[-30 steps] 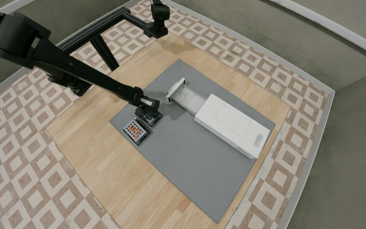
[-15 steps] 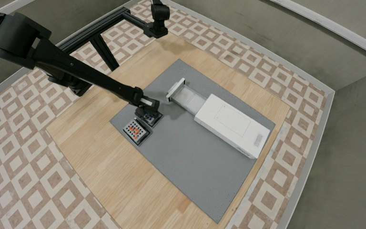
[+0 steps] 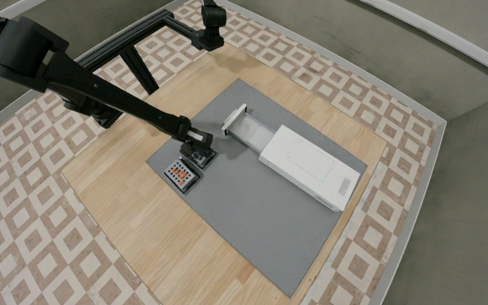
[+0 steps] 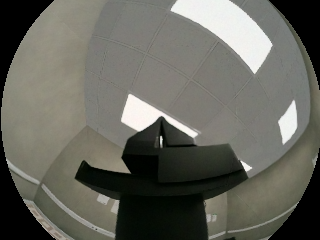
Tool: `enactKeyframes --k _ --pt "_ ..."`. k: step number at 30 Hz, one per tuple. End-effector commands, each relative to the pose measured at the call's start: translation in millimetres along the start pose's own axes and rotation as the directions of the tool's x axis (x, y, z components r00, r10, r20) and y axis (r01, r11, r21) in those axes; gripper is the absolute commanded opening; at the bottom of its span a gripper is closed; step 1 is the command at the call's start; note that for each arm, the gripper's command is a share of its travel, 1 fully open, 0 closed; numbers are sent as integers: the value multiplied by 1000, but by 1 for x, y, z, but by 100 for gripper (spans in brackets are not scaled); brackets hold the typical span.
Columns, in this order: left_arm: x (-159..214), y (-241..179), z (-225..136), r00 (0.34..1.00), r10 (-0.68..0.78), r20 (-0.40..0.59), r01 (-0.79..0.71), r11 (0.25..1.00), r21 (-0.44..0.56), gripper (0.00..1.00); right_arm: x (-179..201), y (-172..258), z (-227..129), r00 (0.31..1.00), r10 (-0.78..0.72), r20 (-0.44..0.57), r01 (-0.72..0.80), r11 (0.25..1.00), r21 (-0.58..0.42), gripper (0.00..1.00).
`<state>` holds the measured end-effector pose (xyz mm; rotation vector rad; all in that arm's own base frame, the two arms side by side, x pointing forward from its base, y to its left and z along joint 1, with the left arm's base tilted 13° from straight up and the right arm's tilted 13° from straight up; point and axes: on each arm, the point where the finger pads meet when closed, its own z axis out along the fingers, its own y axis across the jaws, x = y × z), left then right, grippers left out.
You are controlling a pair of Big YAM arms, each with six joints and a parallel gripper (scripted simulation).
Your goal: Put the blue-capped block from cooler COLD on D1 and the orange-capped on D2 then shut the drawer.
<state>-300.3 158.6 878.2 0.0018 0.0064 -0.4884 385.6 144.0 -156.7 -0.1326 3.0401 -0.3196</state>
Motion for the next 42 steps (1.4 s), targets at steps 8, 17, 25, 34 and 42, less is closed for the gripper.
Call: enactKeyframes --k 8,17,25,34,42 --pt "24 1 8 999 -2 -35 2 1000 1 0 -13 2 6 999 21 26 -20 1000 -10 0" --pt "24 1 8 999 -2 -35 2 1000 1 0 -15 1 7 999 29 28 -29 1000 -11 0" --pt "24 1 8 999 -2 -35 2 1000 1 0 -14 1 8 999 33 27 -32 999 -11 0" --pt "24 1 8 999 -2 -35 2 1000 1 0 -14 1 8 999 35 28 -34 999 -11 0" --pt "24 1 8 999 -2 -35 2 1000 1 0 -13 1 9 999 35 27 -35 999 -10 0"
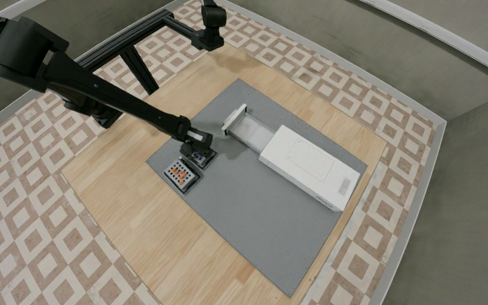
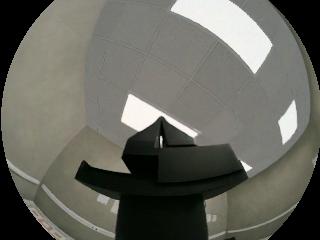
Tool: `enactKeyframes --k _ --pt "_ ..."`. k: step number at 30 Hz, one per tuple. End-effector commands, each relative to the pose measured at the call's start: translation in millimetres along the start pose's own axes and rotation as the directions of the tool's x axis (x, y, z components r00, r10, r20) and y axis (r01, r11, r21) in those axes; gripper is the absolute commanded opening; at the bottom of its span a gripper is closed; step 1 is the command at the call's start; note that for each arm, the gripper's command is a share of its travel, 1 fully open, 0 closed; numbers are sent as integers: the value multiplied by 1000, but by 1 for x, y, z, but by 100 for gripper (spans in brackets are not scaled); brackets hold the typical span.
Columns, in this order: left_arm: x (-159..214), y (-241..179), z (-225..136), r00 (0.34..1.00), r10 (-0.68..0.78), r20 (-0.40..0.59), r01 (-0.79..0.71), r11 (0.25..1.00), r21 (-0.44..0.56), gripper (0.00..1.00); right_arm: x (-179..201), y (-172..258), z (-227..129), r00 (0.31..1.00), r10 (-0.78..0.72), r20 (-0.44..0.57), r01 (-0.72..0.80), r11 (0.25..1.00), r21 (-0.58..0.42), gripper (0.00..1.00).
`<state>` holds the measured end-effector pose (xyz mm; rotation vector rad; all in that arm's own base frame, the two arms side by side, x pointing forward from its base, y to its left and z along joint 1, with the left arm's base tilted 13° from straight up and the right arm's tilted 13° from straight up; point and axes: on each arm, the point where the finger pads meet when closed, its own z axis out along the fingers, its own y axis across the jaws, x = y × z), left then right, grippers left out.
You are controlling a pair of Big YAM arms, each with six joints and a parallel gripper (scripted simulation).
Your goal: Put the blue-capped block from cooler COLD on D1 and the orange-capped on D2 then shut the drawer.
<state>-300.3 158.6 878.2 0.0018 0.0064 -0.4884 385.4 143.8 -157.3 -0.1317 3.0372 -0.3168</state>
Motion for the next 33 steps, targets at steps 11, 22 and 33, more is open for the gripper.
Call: enactKeyframes --k 11,22,33 --pt "24 1 8 999 -2 -35 2 1000 1 0 -14 1 8 999 37 25 -37 999 -9 0" --pt "24 1 8 999 -2 -35 2 1000 1 0 -11 0 9 999 37 21 -37 999 -8 0" --pt "24 1 8 999 -2 -35 2 1000 1 0 -12 0 8 999 40 24 -39 999 -9 0"
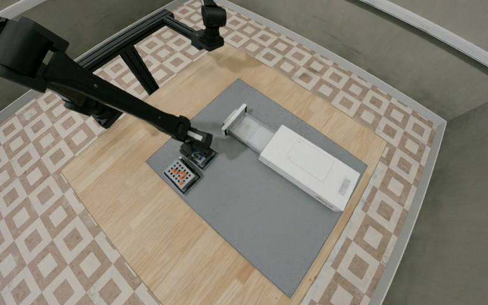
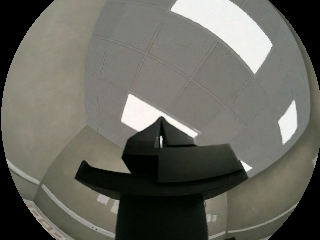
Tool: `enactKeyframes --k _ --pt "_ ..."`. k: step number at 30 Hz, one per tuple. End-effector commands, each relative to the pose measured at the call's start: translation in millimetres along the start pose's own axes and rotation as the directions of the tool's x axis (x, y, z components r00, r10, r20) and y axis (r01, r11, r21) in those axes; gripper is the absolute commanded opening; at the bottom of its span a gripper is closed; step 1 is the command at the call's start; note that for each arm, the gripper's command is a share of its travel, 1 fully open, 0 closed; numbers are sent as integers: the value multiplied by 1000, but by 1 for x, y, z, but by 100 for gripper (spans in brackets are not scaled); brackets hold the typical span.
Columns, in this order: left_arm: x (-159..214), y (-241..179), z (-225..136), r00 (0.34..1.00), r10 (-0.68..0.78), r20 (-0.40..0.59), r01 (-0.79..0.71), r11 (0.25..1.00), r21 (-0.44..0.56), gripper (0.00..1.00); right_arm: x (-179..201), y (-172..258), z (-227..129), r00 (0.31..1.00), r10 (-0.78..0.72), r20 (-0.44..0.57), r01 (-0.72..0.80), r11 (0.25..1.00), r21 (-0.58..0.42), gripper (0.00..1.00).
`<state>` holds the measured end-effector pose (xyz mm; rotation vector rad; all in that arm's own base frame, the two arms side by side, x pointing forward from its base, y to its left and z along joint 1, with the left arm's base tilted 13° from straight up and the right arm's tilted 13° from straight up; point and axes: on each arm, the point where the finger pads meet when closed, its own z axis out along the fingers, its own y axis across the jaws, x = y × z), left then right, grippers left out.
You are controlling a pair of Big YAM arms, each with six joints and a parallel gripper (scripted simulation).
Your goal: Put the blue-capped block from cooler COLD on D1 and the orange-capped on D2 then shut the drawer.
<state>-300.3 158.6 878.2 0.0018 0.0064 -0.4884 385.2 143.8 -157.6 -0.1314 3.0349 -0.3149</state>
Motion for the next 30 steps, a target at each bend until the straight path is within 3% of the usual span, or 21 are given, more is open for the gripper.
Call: enactKeyframes --k 1,30 --pt "24 1 8 999 -2 -35 2 1000 1 0 -13 0 8 999 39 22 -39 999 -8 0" --pt "24 1 8 999 -2 -35 2 1000 1 0 -10 -1 9 999 42 17 -42 999 -6 0"
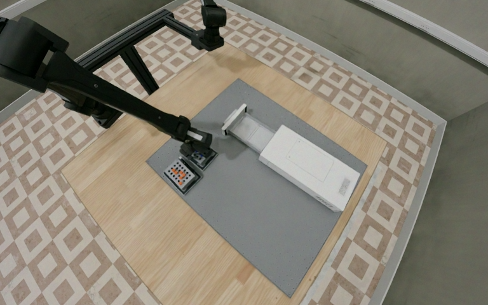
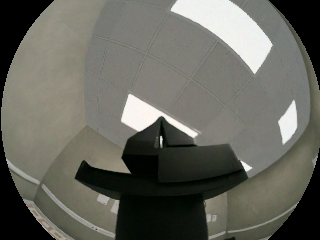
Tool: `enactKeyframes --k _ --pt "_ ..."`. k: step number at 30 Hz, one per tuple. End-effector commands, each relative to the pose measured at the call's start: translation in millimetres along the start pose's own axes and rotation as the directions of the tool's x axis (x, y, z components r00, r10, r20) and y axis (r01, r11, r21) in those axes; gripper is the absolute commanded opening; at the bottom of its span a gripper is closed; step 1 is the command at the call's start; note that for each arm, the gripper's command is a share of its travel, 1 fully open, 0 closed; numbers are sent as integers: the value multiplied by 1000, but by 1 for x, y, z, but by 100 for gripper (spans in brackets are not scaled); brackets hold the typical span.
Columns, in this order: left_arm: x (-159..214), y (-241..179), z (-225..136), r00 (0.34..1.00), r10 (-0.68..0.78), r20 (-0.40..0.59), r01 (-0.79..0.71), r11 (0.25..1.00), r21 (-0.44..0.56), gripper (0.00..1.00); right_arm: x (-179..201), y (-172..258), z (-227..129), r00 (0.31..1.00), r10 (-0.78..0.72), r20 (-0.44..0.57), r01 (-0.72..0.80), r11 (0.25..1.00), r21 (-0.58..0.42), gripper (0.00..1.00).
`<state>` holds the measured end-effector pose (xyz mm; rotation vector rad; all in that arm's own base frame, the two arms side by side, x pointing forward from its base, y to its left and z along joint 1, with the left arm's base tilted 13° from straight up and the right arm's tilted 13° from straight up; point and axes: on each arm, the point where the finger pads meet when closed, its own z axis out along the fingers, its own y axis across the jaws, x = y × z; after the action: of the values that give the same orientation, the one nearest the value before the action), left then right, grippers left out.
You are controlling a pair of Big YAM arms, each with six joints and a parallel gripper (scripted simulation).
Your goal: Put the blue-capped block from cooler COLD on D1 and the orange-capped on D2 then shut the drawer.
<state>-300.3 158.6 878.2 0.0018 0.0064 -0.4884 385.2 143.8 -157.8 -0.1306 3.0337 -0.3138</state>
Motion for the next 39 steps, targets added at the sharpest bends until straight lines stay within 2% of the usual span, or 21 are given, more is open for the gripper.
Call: enactKeyframes --k 1,39 --pt "24 1 8 999 -2 -35 2 1000 1 0 -9 -1 9 999 45 16 -45 999 -6 0" --pt "24 1 8 999 -2 -35 2 1000 1 0 -11 4 0 999 21 26 -21 1000 -10 0"
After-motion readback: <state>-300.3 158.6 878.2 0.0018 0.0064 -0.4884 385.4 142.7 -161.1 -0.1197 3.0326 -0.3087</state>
